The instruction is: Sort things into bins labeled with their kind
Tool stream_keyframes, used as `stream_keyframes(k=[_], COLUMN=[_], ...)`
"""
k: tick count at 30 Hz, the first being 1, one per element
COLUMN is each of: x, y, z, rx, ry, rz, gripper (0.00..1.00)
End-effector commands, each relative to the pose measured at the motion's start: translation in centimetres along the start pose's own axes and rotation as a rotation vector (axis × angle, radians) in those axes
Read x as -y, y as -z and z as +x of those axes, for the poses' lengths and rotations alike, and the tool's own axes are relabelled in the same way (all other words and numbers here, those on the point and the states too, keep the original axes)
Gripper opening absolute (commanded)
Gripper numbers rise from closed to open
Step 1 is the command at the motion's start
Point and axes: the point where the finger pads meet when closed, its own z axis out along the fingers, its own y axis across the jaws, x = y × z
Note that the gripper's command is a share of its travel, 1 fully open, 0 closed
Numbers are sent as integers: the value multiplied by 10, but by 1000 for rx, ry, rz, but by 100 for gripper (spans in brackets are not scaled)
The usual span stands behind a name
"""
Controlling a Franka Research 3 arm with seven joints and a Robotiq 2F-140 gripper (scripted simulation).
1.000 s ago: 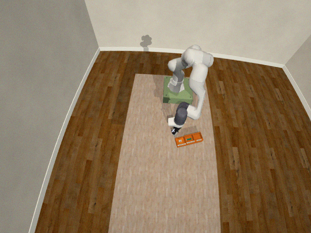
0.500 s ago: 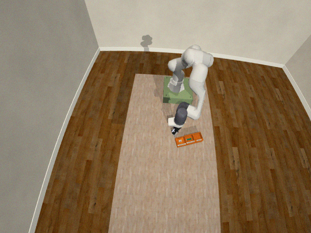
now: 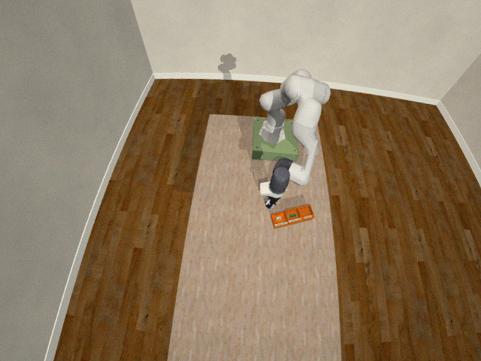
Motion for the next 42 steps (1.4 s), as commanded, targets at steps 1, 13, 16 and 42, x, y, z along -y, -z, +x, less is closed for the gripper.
stream_keyframes(k=[1,13,16,42], x=[0,0,0,0], y=[0,0,7,60], z=[0,0,0,0], rx=[1,1,1,1], ry=[3,3,3,3], rz=[1,1,1,1], gripper=[7,7,7,7])
